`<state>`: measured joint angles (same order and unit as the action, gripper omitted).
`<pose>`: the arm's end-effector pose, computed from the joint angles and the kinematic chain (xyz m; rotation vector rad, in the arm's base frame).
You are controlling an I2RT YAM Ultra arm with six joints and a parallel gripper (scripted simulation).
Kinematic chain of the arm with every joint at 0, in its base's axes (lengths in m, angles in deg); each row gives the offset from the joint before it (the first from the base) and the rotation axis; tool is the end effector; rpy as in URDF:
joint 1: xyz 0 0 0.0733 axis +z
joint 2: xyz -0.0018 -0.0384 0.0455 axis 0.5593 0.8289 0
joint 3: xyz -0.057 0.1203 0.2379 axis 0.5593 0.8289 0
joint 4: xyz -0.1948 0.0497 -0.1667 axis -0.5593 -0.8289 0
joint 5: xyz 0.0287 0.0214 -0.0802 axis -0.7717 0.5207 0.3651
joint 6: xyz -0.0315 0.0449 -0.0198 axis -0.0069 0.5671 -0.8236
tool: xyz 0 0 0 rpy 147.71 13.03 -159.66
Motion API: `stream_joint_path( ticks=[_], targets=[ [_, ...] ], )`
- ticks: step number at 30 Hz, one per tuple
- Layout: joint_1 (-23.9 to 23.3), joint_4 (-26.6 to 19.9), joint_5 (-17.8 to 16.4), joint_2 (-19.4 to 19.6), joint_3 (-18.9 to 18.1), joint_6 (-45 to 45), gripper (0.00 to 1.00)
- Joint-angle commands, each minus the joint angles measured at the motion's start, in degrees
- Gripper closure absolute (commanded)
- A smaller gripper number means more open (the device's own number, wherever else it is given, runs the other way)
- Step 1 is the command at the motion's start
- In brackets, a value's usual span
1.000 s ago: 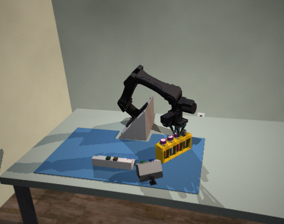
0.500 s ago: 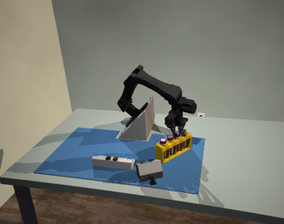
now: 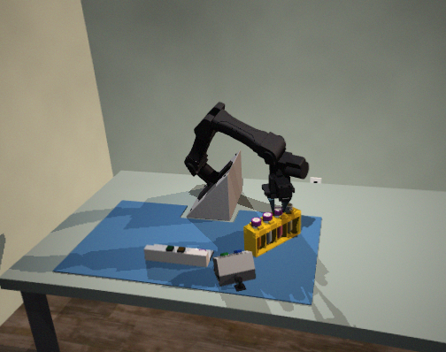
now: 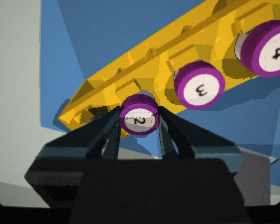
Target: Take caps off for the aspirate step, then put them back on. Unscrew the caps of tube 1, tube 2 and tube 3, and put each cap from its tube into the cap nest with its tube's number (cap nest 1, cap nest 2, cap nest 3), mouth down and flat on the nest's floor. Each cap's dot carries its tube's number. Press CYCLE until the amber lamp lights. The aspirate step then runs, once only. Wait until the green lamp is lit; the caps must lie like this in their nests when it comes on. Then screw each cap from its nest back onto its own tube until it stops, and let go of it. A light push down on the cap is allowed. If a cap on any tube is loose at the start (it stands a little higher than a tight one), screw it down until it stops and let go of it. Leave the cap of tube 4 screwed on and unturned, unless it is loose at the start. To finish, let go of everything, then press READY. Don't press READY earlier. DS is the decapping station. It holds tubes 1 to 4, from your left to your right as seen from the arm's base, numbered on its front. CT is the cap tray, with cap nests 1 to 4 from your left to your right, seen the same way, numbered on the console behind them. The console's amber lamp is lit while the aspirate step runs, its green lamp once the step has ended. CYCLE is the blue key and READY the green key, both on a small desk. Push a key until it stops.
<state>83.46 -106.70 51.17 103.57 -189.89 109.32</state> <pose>0.2456 0.2631 -0.1063 0.2998 -2.7034 1.1428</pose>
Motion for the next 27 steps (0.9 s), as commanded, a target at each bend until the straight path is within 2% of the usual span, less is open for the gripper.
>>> stream_joint_path(
  ticks=[1,6,8,23,25,27],
  targets=[
    [0.3,-0.1,0.6,-0.4,-0.3,-14.8,1.0],
    [0.3,-0.1,0.6,-0.4,-0.3,-29.1,1.0],
    [0.3,-0.1,0.6,-0.4,-0.3,-29.1,1.0],
    [0.3,-0.2,0.5,-0.5,-0.4,-72.0,1.0],
    [0.3,-0.2,0.5,-0.5,-0.4,-72.0,1.0],
    [0.3,-0.2,0.5,-0.5,-0.4,-77.8,1.0]
  ],
)
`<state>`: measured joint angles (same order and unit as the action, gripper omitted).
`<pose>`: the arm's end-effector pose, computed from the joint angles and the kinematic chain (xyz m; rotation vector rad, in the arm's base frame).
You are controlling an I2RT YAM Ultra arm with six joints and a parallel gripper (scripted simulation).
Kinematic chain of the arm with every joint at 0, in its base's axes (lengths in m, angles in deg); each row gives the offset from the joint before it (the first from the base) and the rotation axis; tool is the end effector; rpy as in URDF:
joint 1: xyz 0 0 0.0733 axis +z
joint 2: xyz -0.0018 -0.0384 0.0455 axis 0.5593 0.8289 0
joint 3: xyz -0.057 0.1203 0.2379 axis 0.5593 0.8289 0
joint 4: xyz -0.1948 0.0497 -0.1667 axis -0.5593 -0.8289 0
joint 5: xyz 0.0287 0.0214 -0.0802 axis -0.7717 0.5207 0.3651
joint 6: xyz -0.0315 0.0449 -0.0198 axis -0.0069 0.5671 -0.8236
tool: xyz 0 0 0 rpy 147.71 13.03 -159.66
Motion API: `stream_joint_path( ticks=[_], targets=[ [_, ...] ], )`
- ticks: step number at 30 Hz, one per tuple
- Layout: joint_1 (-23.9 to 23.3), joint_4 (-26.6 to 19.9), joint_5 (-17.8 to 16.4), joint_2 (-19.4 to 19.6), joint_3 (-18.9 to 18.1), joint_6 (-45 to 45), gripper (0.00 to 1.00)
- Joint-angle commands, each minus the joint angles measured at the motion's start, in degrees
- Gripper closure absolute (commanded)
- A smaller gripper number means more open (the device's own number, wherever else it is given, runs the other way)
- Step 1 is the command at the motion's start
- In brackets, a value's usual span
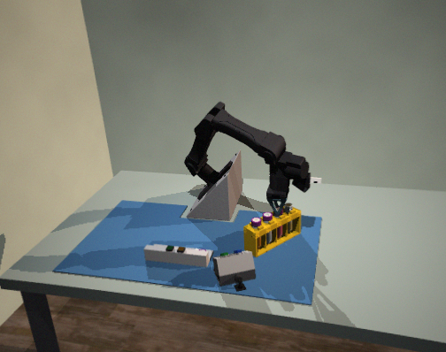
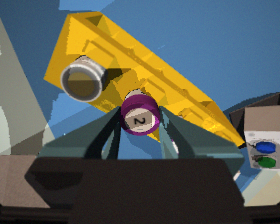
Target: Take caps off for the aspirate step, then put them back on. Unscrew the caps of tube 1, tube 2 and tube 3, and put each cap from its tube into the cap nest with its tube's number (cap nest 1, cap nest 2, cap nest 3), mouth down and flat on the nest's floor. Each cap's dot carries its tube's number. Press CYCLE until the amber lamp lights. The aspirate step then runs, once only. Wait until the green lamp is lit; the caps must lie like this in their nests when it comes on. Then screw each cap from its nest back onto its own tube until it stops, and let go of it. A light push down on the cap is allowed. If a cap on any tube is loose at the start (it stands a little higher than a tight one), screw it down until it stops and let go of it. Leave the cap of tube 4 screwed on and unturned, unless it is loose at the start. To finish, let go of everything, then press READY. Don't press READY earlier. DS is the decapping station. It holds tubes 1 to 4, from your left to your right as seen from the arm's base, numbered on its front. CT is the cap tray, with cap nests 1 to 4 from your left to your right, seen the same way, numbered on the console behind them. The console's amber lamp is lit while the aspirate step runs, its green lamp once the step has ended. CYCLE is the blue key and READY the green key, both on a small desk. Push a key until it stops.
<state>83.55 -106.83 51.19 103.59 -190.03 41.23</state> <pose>0.2455 0.2638 -0.1061 1.5835 -1.8592 0.7091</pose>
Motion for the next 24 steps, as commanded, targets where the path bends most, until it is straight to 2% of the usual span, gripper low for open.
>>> stream_joint_path(
  ticks=[1,13,15,24],
  targets=[
    [0.2,-0.1,0.5,-0.5,-0.3,-12.5,1.0],
    [0.2,-0.1,0.5,-0.5,-0.3,-46.9,1.0],
    [0.2,-0.1,0.5,-0.5,-0.3,-46.9,1.0],
    [0.2,-0.2,0.5,-0.5,-0.4,-72.7,1.0]
  ],
)
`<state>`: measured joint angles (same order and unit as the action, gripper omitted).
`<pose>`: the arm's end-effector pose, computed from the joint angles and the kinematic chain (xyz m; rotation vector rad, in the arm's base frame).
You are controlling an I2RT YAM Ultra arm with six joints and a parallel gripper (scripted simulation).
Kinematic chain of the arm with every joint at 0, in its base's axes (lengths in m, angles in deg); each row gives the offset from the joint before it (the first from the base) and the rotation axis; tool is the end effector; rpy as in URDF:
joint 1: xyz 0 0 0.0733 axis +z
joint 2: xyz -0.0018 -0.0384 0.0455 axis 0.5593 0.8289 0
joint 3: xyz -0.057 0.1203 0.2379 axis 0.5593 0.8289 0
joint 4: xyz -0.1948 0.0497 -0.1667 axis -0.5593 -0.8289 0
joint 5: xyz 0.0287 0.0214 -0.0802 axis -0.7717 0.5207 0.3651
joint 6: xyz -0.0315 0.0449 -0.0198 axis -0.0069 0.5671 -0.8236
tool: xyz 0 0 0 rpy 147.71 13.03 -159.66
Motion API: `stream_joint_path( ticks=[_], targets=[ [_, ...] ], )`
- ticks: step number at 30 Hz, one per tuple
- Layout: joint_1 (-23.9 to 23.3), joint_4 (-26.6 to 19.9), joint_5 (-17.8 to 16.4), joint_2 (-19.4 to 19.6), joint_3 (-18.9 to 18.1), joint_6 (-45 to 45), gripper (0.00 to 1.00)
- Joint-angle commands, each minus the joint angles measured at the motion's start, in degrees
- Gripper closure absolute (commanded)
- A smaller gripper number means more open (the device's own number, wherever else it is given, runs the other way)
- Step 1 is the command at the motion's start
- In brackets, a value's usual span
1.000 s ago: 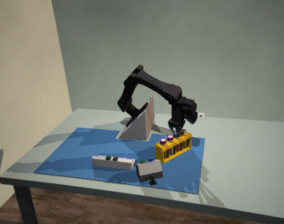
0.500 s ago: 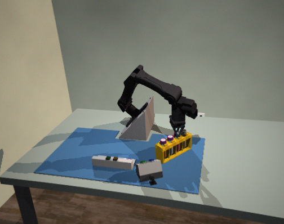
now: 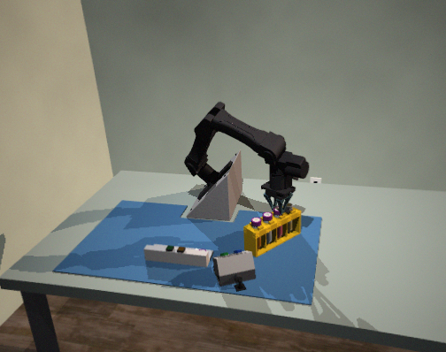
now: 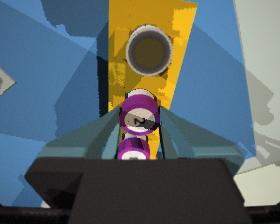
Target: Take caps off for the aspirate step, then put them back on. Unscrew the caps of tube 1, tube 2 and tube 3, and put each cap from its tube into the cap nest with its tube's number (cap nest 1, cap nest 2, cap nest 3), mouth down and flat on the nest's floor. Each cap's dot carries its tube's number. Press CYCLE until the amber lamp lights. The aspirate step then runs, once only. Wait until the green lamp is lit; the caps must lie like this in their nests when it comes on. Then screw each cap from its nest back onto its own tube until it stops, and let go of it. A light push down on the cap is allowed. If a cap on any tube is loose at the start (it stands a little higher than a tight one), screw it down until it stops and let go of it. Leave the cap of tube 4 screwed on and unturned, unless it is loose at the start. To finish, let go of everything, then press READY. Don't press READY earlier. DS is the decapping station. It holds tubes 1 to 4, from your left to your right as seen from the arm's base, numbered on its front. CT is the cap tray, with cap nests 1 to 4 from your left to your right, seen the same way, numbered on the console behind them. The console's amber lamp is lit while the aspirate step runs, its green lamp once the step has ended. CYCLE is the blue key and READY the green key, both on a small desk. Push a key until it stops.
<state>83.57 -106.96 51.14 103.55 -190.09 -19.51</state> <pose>0.2456 0.2641 -0.1056 2.2032 -0.7674 0.2045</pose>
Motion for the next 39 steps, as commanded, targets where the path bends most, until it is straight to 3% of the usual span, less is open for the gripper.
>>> stream_joint_path(
  ticks=[1,11,12,22,23,25,29,39],
  targets=[
    [0.2,-0.1,0.5,-0.5,-0.3,-14.8,1.0],
    [0.2,-0.1,0.5,-0.5,-0.3,-17.1,1.0],
    [0.2,-0.1,0.5,-0.5,-0.3,-17.1,0.51],
    [0.2,-0.1,0.5,-0.5,-0.3,-17.1,0.51],
    [0.2,0.0,0.5,-0.5,-0.3,-12.4,0.51],
    [0.2,0.0,0.5,-0.5,-0.3,-12.4,0.51],
    [0.2,0.0,0.5,-0.5,-0.3,6.6,0.51],
    [0.2,0.0,0.5,-0.5,-0.3,30.6,0.51]
  ],
)
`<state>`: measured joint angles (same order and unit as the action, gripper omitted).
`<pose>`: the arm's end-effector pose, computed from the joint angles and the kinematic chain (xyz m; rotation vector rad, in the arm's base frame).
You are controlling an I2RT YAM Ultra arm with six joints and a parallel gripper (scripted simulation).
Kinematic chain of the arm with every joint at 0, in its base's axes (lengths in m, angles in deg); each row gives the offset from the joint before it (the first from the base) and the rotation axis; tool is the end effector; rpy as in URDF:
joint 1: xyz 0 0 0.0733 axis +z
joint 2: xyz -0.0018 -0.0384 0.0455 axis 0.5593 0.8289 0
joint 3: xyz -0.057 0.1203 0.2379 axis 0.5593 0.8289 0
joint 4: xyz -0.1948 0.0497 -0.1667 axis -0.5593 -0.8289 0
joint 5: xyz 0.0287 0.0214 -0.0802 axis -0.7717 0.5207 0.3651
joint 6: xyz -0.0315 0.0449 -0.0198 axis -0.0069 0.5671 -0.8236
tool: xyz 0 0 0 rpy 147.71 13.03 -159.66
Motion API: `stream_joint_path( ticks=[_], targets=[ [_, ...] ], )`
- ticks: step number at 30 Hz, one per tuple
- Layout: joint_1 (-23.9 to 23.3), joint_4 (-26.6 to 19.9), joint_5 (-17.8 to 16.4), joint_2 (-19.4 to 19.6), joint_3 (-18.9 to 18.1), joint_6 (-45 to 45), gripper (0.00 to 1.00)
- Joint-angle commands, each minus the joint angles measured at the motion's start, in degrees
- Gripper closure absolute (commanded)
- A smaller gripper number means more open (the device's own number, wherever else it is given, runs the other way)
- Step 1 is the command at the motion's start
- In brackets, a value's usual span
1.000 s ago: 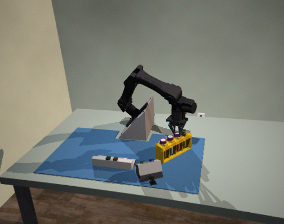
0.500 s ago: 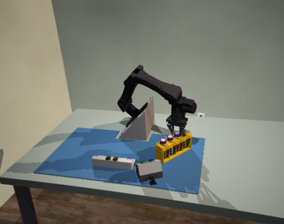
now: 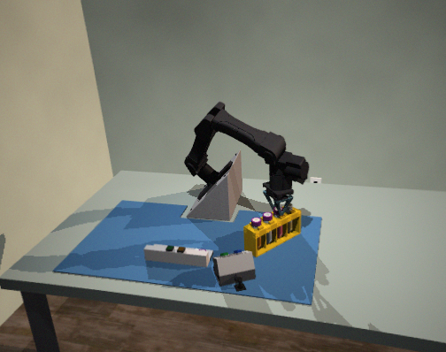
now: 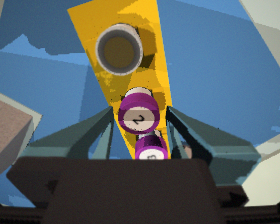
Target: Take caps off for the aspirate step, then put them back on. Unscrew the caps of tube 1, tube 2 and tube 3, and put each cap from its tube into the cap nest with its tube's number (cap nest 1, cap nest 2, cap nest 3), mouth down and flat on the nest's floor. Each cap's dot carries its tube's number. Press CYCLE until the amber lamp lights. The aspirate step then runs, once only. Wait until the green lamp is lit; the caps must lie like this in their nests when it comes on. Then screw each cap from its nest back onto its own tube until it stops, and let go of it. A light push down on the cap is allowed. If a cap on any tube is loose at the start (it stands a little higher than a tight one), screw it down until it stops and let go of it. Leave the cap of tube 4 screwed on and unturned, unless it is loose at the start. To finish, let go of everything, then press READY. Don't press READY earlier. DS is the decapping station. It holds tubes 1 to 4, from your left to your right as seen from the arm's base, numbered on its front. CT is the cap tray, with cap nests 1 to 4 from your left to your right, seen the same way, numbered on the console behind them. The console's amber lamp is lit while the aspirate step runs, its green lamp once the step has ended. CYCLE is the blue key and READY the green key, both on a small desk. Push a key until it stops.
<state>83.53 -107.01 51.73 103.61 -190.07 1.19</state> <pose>0.2459 0.2635 -0.1058 2.0479 -1.1558 0.3938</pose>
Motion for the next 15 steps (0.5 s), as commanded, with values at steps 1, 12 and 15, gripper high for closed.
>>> stream_joint_path(
  ticks=[1,12,15],
  targets=[
    [0.3,0.0,-0.1,-0.5,-0.3,14.7,0.51],
    [0.3,0.0,0.0,-0.5,-0.3,43.3,0.51],
    [0.3,0.0,0.0,-0.5,-0.3,52.9,0.51]
  ],
)
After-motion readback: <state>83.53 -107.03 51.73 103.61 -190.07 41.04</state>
